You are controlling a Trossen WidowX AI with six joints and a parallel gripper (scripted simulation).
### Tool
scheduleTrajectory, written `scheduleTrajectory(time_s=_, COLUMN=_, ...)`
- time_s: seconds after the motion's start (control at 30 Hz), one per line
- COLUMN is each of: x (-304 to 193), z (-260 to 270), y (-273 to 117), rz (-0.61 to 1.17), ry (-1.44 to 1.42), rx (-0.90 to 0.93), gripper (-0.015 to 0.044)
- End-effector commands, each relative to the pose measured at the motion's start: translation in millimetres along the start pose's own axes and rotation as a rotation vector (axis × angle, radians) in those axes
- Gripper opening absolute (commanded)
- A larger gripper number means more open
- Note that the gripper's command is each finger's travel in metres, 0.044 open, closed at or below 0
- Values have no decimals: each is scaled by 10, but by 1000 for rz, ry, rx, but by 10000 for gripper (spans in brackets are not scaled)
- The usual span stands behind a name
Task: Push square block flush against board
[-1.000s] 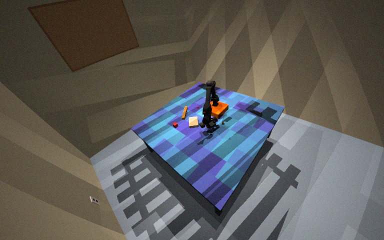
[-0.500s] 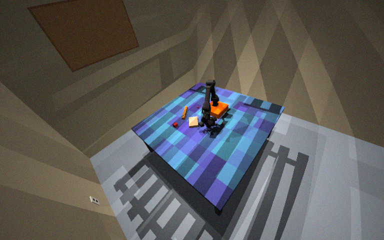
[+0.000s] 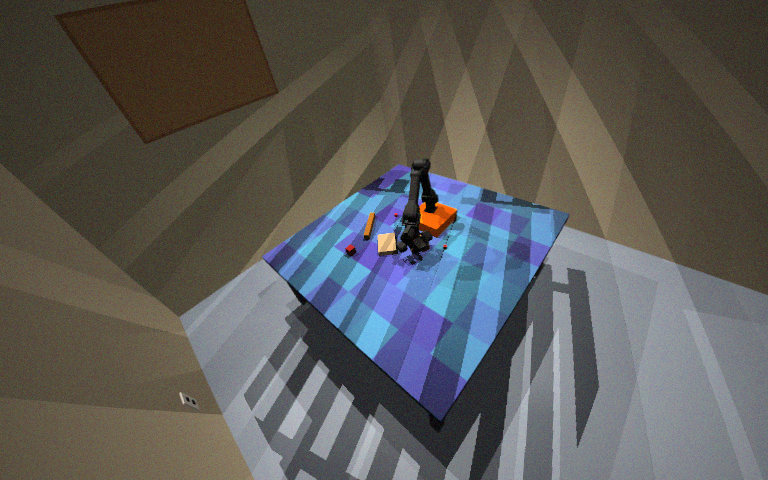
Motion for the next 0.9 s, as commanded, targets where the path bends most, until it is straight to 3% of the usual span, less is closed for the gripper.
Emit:
scheduleTrajectory(time_s=0.0, x=-52, z=31, y=39, rz=14, ry=-3, rx=12, gripper=0)
scheduleTrajectory(time_s=0.87, x=358, z=-21, y=45, rz=10, ry=-2, rx=12, gripper=0)
Point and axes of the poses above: the point midway between the two fingers, 35 mm back from their tips, its own y axis out along the fingers, its own z axis across the jaws, x = y × z, the point moved 4 cm from there along -y, back along the fingers, and after that the axes turned 2 degrees about -y, right-handed, at the moved point
